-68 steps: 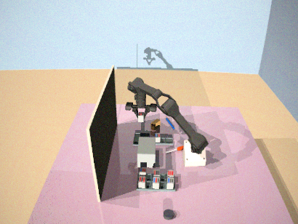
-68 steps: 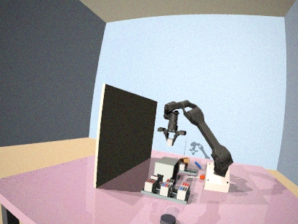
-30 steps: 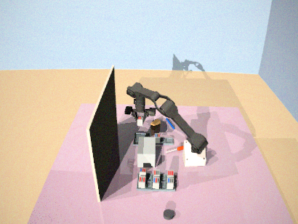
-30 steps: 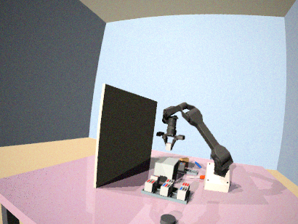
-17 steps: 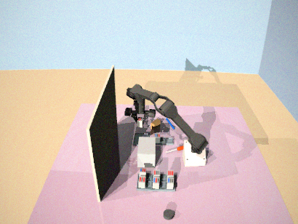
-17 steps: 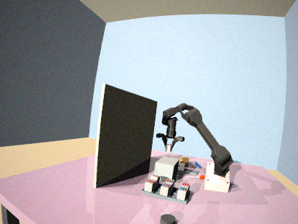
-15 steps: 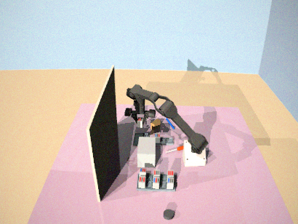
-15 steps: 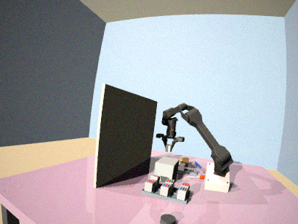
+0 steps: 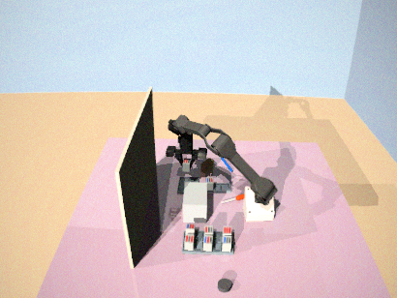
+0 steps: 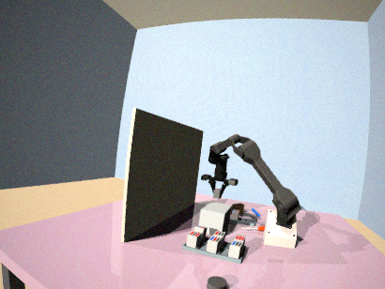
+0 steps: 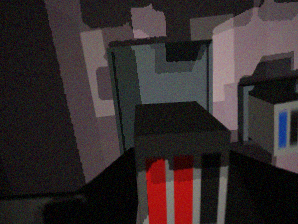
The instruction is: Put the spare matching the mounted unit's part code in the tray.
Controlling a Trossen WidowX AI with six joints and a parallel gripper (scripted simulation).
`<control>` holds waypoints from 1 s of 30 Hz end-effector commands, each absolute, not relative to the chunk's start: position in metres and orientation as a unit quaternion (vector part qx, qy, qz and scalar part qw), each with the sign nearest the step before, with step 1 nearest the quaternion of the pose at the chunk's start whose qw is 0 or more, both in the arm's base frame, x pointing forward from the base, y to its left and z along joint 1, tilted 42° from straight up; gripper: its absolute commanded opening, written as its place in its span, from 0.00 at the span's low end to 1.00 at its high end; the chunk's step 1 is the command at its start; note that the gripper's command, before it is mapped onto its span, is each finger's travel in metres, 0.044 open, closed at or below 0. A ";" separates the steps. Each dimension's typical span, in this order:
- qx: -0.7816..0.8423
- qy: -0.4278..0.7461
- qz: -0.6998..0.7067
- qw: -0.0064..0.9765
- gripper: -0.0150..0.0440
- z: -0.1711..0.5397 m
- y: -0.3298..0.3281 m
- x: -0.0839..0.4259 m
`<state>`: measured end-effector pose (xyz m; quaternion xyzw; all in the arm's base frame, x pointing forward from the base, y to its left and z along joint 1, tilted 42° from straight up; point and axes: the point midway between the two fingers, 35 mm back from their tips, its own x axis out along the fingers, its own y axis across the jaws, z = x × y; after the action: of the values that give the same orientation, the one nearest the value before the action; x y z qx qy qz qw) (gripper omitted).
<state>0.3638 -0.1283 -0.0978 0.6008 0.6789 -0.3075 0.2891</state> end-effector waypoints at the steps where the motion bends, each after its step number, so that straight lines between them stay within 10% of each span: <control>1: 0.603 0.679 -0.307 0.285 0.25 -0.101 -0.125 0.363; 30: 0.603 0.679 -0.307 0.285 0.25 -0.119 -0.109 0.360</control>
<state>0.3614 -0.1123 -0.1161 0.6010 0.6790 -0.3070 0.2890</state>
